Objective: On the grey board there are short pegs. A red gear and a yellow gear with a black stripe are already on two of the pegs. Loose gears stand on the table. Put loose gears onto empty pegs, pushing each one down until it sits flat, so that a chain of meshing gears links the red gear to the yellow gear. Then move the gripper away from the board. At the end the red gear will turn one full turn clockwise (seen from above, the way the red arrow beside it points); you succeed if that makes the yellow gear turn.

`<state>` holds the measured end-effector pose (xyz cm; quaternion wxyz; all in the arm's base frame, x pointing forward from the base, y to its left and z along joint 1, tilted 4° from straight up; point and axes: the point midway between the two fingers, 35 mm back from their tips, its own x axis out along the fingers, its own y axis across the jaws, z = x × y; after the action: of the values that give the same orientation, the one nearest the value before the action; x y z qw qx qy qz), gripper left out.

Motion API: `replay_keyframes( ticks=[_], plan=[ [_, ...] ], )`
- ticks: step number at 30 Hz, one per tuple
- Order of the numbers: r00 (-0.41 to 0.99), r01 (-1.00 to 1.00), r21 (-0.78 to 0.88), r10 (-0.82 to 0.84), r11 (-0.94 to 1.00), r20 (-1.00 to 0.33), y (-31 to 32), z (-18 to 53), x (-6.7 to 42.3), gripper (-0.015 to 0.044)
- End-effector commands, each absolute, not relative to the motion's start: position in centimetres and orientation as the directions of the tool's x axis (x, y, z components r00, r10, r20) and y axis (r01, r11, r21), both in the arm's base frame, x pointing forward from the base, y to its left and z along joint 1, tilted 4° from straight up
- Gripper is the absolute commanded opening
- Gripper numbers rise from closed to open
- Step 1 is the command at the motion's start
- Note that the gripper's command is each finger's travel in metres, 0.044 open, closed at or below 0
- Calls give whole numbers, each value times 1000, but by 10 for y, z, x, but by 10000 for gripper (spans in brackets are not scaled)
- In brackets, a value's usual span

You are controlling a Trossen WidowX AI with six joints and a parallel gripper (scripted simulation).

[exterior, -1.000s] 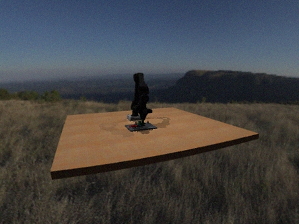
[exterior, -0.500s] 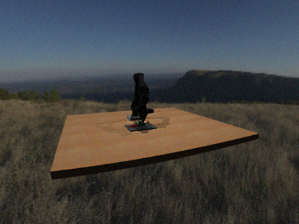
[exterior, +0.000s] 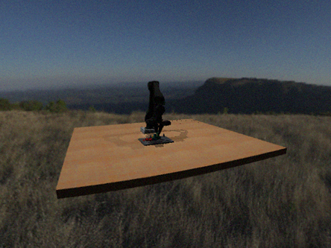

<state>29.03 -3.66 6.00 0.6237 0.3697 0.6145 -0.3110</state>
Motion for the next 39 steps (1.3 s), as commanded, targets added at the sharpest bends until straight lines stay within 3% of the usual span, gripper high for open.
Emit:
replay_keyframes(
  ticks=[1, 14, 22, 34, 39],
  plan=[
    [54, 889, 79, 66, 451, -996, -36, 59, 291, 0],
    [54, 986, 64, 66, 156, -996, -37, 57, 291, 0],
    [54, 965, 69, 66, 251, -996, -36, 56, 291, 0],
    [54, 834, 82, 66, 546, -996, -37, 56, 290, 0],
    [54, 863, 80, 66, 499, -996, -37, 57, 291, 131]
  ],
)
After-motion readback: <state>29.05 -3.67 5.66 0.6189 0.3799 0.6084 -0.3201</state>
